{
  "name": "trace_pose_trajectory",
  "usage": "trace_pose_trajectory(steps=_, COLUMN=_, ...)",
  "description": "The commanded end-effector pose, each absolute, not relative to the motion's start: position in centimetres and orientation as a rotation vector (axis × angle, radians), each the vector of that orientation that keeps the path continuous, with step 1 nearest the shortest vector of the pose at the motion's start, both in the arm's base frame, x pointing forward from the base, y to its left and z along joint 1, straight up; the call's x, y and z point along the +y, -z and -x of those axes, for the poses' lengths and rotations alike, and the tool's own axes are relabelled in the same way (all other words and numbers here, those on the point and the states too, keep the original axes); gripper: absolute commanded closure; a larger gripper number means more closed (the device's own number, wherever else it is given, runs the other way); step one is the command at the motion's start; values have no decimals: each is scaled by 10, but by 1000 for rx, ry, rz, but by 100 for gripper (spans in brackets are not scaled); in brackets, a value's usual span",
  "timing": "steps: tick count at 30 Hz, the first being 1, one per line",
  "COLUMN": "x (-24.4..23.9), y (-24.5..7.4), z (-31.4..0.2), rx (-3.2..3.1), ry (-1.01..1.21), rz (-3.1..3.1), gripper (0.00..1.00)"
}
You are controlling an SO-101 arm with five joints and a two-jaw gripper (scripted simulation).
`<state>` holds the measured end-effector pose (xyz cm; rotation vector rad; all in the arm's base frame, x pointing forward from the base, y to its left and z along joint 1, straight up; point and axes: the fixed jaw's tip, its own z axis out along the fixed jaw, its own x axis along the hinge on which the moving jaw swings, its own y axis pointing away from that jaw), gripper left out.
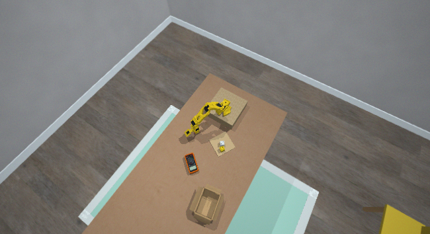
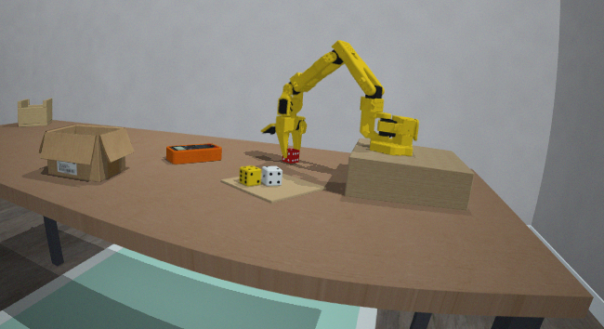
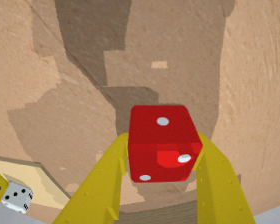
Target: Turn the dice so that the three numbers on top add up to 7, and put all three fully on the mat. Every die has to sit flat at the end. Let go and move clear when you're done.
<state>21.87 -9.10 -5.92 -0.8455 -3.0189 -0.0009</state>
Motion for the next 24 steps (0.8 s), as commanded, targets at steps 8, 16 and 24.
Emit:
trace_pose_trajectory(steps=8, x=-92, y=64, z=-212, rx=-2997, ry=7, rz=842, gripper=84)
trace_pose_trajectory(steps=16, x=-92, y=64, z=-212, rx=-2997, ry=7, rz=842, gripper=89)
trace_pose_trajectory(steps=24, x=-92, y=64, z=-212, rx=-2997, ry=7, rz=842, gripper=100)
